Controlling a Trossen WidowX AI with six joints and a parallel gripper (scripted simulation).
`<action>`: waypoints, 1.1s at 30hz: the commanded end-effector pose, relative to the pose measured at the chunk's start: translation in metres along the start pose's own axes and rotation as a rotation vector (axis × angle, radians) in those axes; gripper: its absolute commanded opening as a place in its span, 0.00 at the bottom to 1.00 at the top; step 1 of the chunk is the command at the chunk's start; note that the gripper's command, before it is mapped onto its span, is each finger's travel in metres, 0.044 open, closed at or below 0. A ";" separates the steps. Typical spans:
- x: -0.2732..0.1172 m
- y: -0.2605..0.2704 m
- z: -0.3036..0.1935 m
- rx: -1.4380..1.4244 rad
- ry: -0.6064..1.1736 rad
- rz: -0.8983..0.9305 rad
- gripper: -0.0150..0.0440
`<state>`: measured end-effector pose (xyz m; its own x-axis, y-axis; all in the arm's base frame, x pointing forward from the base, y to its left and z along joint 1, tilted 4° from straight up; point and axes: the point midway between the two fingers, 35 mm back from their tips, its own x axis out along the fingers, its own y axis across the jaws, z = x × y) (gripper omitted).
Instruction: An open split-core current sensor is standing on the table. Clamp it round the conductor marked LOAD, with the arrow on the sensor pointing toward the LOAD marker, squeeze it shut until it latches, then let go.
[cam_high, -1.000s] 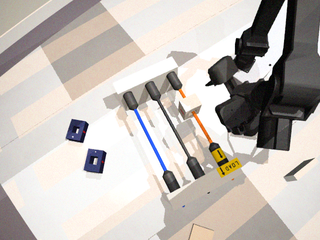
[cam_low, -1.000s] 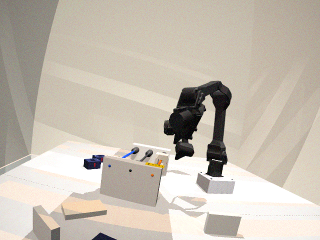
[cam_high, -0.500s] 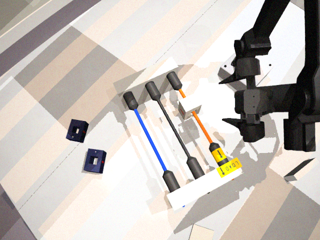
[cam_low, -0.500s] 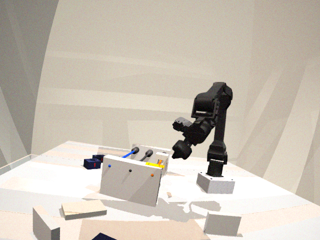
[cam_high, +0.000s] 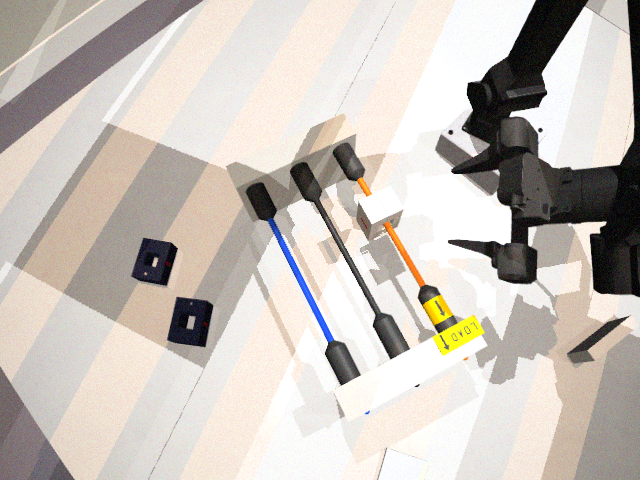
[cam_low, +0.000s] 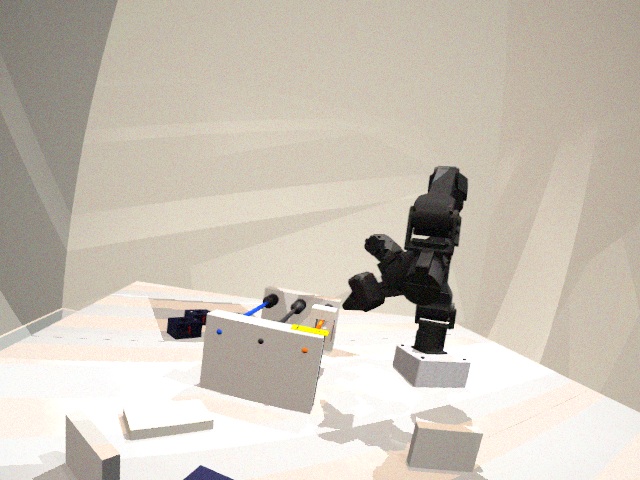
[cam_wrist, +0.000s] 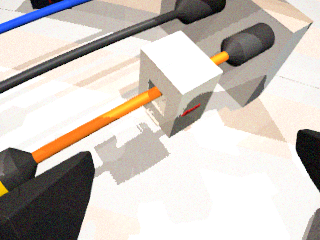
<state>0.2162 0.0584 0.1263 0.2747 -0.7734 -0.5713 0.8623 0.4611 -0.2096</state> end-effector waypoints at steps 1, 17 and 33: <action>0.000 0.000 0.000 -0.006 0.007 -0.001 1.00; 0.016 -0.004 0.010 -0.387 0.207 -0.057 1.00; 0.044 -0.009 0.042 -1.126 0.604 0.281 1.00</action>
<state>0.2232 0.0246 0.1236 -0.0181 -0.6441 -0.7647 0.3745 0.7048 -0.6025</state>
